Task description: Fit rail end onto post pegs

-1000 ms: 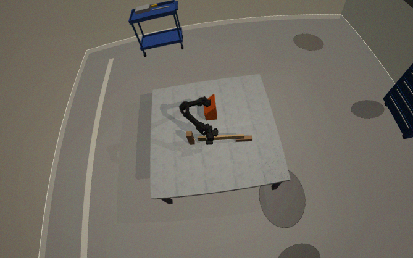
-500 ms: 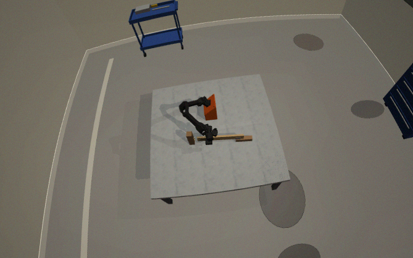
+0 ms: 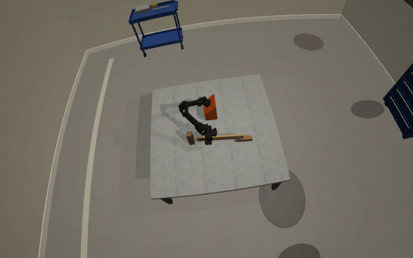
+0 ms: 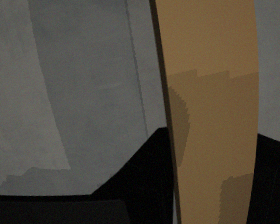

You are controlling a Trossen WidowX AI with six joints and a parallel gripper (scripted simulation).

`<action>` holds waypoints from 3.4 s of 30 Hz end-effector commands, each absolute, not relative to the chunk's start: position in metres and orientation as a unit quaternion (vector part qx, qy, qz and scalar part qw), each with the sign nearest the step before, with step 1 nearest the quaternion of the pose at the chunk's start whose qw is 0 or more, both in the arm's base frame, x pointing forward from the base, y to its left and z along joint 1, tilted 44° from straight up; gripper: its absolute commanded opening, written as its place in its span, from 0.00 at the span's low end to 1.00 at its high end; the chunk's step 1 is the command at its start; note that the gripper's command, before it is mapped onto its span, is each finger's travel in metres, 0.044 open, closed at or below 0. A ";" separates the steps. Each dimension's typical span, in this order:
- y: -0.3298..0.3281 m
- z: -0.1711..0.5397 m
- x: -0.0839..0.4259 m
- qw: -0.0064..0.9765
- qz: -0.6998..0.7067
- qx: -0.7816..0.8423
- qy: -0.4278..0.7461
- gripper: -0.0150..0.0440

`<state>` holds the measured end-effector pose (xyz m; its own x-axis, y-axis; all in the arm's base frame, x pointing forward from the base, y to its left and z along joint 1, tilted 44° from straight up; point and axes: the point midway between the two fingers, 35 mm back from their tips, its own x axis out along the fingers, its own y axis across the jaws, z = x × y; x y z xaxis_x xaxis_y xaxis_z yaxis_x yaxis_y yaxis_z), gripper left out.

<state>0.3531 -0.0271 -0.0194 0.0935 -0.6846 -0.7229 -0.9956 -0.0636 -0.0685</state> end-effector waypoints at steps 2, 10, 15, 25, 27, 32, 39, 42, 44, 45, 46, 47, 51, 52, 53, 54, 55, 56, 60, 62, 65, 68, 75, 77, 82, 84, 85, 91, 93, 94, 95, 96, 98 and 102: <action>-0.028 -0.016 0.353 0.293 0.266 -0.681 0.616 0.25; -0.030 -0.015 0.353 0.293 0.266 -0.681 0.616 0.25; -0.031 -0.014 0.353 0.293 0.266 -0.681 0.616 0.25; -0.034 -0.012 0.353 0.293 0.266 -0.681 0.616 0.25; -0.034 -0.011 0.353 0.293 0.266 -0.681 0.616 0.25; -0.035 -0.010 0.353 0.293 0.265 -0.681 0.616 0.25; -0.037 -0.008 0.353 0.293 0.265 -0.681 0.616 0.25; -0.037 -0.008 0.353 0.293 0.265 -0.681 0.616 0.25; -0.038 -0.007 0.353 0.293 0.265 -0.681 0.616 0.25; -0.038 -0.007 0.353 0.293 0.265 -0.681 0.616 0.25; -0.038 -0.007 0.353 0.293 0.265 -0.681 0.616 0.25; -0.039 -0.007 0.353 0.293 0.265 -0.681 0.616 0.25; -0.039 -0.006 0.353 0.293 0.265 -0.681 0.617 0.25; -0.040 -0.005 0.353 0.293 0.265 -0.681 0.617 0.25; -0.040 -0.005 0.353 0.293 0.265 -0.681 0.617 0.25; -0.040 -0.005 0.353 0.293 0.265 -0.681 0.617 0.25; -0.040 -0.005 0.353 0.293 0.265 -0.681 0.617 0.25; -0.041 -0.005 0.353 0.293 0.265 -0.681 0.617 0.25; -0.042 -0.004 0.353 0.292 0.265 -0.681 0.617 0.25; -0.042 -0.003 0.353 0.292 0.265 -0.681 0.617 0.25; -0.043 -0.003 0.353 0.292 0.265 -0.681 0.617 0.25; -0.044 -0.002 0.353 0.292 0.265 -0.681 0.617 0.25; -0.045 -0.001 0.353 0.292 0.265 -0.681 0.617 0.25; -0.046 0.000 0.353 0.292 0.265 -0.681 0.617 0.25; -0.047 0.001 0.353 0.292 0.265 -0.681 0.617 0.25; -0.047 0.001 0.353 0.292 0.265 -0.681 0.617 0.25; -0.047 0.002 0.353 0.292 0.265 -0.681 0.617 0.25; -0.049 0.003 0.353 0.292 0.265 -0.681 0.617 0.25; -0.049 0.003 0.353 0.292 0.265 -0.681 0.617 0.25; -0.049 0.004 0.353 0.292 0.265 -0.681 0.617 0.25; -0.050 0.004 0.353 0.292 0.265 -0.681 0.617 0.25; -0.050 0.004 0.353 0.292 0.265 -0.681 0.617 0.25; -0.050 0.005 0.353 0.292 0.265 -0.681 0.617 0.25; -0.050 0.002 0.353 0.293 0.265 -0.679 0.618 0.39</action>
